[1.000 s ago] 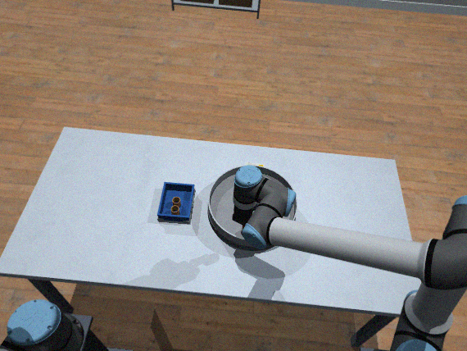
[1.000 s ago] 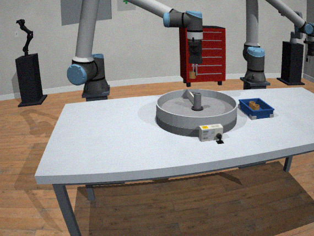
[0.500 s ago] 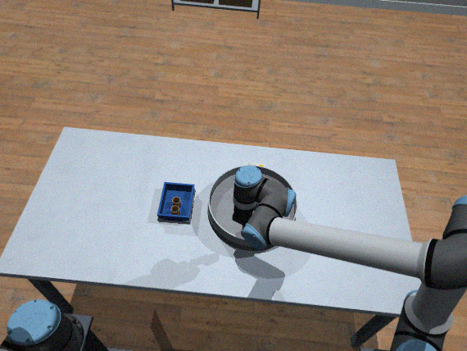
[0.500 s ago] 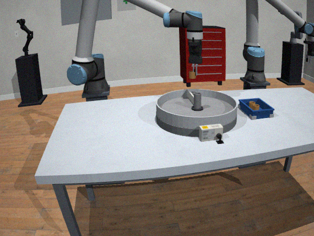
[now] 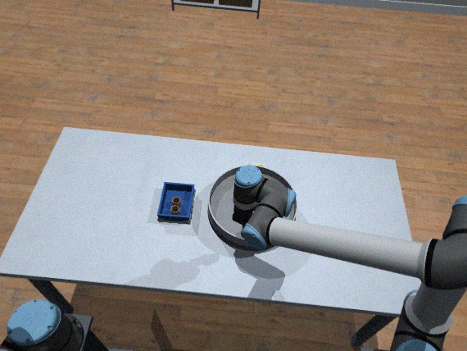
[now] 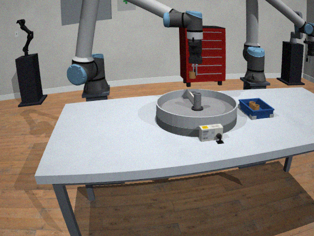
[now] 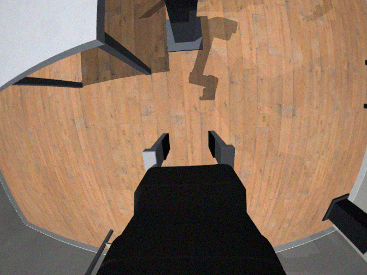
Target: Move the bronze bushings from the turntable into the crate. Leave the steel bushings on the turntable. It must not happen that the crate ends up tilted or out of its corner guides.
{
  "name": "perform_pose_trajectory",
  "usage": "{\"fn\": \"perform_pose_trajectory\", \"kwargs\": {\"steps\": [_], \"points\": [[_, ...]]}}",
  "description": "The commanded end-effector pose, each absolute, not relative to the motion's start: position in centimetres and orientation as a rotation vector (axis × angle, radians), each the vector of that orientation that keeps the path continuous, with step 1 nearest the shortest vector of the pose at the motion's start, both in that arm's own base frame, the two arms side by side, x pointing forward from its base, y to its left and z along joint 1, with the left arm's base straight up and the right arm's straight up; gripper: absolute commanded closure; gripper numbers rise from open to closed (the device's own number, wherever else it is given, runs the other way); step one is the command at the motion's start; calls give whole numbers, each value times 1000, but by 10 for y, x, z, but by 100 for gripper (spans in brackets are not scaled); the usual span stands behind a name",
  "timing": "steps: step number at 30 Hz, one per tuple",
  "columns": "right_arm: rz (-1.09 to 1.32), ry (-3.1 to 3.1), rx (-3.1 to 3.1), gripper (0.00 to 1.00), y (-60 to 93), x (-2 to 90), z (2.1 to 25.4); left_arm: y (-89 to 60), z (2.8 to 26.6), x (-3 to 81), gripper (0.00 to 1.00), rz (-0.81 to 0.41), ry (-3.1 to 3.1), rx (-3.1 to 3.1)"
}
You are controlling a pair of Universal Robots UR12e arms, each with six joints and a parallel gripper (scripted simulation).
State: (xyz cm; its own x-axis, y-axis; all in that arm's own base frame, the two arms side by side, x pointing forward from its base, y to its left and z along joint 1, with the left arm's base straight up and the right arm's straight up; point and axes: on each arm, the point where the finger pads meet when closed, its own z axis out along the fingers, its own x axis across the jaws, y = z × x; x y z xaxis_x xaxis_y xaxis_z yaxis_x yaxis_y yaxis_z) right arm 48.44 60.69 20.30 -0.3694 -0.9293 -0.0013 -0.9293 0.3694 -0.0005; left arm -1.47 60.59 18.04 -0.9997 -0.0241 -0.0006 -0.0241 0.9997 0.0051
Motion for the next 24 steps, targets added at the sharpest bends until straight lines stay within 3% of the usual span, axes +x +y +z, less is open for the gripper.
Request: {"fn": "perform_pose_trajectory", "kwargs": {"steps": [1, 24], "points": [[2, 2598, -1765, 100, 609, 485, 204, 604, 177, -16, 0, 0, 3141, -43], [2, 2598, -1764, 100, 635, 503, 204, 604, 177, -16, 0, 0, 3141, -43]]}}
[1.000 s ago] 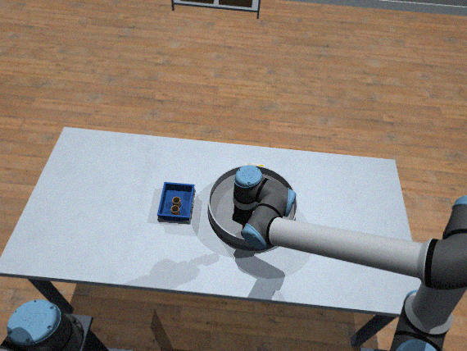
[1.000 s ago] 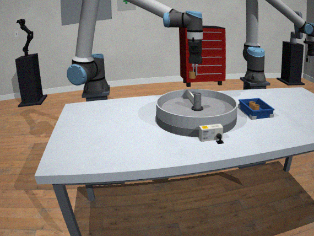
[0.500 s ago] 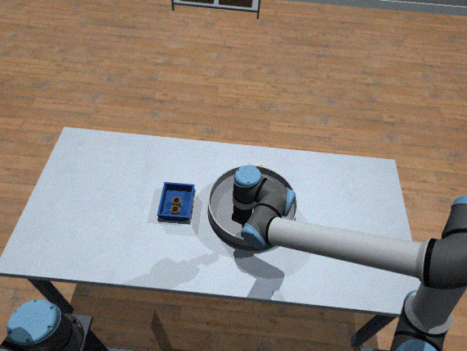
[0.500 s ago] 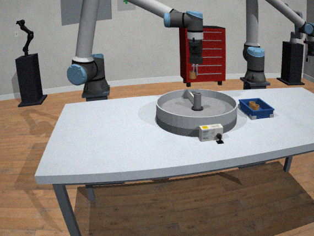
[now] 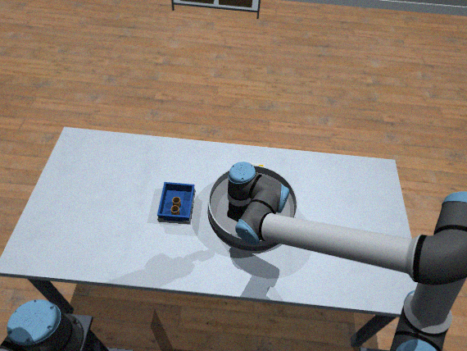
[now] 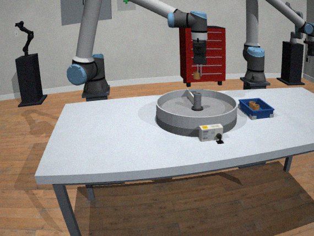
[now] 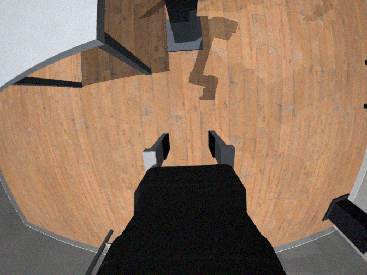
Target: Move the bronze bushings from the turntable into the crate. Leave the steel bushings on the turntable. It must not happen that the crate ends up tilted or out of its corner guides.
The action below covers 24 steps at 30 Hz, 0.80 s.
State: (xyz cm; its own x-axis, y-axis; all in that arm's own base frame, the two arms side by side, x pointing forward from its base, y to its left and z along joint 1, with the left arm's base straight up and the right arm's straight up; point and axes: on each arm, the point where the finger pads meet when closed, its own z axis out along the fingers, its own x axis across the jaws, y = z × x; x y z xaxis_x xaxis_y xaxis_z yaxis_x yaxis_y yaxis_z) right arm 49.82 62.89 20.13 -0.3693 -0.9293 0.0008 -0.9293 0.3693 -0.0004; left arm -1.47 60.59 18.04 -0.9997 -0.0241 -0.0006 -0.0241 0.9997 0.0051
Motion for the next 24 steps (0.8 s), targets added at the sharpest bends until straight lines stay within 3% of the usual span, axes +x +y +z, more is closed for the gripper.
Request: {"fn": "perform_pose_trajectory", "kwargs": {"steps": [1, 24], "points": [[-2, -2601, 1765, 100, 638, 505, 204, 604, 177, -16, 0, 0, 3141, -43], [-2, -2601, 1764, 100, 721, 559, 204, 604, 177, -16, 0, 0, 3141, -43]]}}
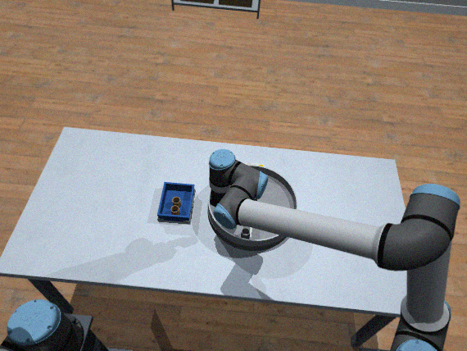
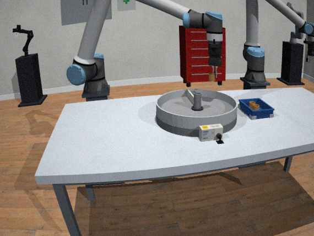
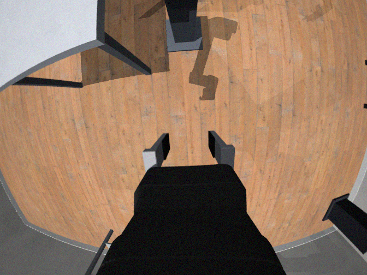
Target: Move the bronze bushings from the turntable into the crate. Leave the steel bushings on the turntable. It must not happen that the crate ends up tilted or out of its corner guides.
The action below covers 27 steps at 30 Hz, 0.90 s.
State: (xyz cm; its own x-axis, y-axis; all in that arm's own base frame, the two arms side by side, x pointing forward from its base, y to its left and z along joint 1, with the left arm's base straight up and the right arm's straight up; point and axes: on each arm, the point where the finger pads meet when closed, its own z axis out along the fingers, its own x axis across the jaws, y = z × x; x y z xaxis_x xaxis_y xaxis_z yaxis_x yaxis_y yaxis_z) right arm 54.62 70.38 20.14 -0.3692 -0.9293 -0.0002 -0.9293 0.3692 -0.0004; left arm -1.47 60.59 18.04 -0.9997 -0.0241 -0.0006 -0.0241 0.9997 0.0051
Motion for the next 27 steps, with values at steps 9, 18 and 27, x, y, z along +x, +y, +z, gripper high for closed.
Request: {"fn": "perform_pose_trajectory", "kwargs": {"steps": [9, 18, 27], "points": [[2, 2598, -1763, 100, 756, 581, 204, 604, 177, -16, 0, 0, 3141, -43], [2, 2599, -1763, 100, 801, 610, 204, 604, 177, -16, 0, 0, 3141, -43], [2, 2598, -1763, 100, 834, 631, 204, 604, 177, -16, 0, 0, 3141, -43]]}}
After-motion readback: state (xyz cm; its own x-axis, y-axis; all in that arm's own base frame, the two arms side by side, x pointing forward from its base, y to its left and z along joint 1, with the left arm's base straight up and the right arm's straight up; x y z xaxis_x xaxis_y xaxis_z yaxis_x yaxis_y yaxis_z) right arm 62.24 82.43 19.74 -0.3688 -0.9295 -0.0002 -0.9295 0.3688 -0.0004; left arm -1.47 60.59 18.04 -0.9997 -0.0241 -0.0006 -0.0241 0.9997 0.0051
